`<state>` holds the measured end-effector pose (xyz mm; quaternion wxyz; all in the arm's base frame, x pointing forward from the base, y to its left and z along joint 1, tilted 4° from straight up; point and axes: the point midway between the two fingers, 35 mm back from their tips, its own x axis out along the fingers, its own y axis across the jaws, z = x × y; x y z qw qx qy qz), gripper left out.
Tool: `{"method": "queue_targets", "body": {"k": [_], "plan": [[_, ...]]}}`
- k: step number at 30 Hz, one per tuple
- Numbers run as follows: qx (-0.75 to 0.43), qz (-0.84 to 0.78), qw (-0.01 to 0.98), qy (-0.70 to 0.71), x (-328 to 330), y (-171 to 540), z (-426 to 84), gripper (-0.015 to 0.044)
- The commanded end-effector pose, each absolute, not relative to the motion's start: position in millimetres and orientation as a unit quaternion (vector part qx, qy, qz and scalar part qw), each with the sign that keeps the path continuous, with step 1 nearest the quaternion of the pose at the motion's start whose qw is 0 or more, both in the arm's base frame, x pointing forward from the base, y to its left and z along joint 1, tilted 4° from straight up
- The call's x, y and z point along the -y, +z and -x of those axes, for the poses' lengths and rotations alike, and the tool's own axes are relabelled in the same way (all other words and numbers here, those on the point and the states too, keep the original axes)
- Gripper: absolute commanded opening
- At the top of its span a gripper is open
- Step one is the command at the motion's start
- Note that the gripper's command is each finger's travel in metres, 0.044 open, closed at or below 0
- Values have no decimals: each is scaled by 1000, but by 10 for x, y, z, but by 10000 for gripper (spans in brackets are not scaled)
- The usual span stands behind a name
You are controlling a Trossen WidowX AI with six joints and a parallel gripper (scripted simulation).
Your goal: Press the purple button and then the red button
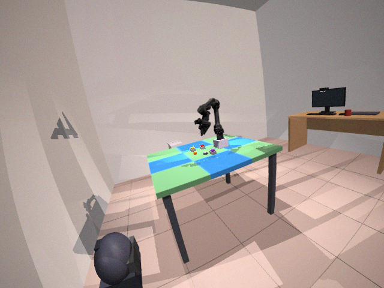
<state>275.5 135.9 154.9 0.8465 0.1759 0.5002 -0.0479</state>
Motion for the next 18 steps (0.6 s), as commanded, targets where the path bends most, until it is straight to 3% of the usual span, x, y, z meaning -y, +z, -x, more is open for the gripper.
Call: {"method": "queue_targets", "body": {"k": [1, 4, 10, 18], "plan": [[-624, -79, 775, -65, -1130, 1000, -2216, 400], [-687, -30, 722, -73, -982, 793, -1878, 400], [-690, -28, 719, -73, -975, 785, -1863, 400], [-690, -28, 719, -73, -933, 168, -1884, 190]]}}
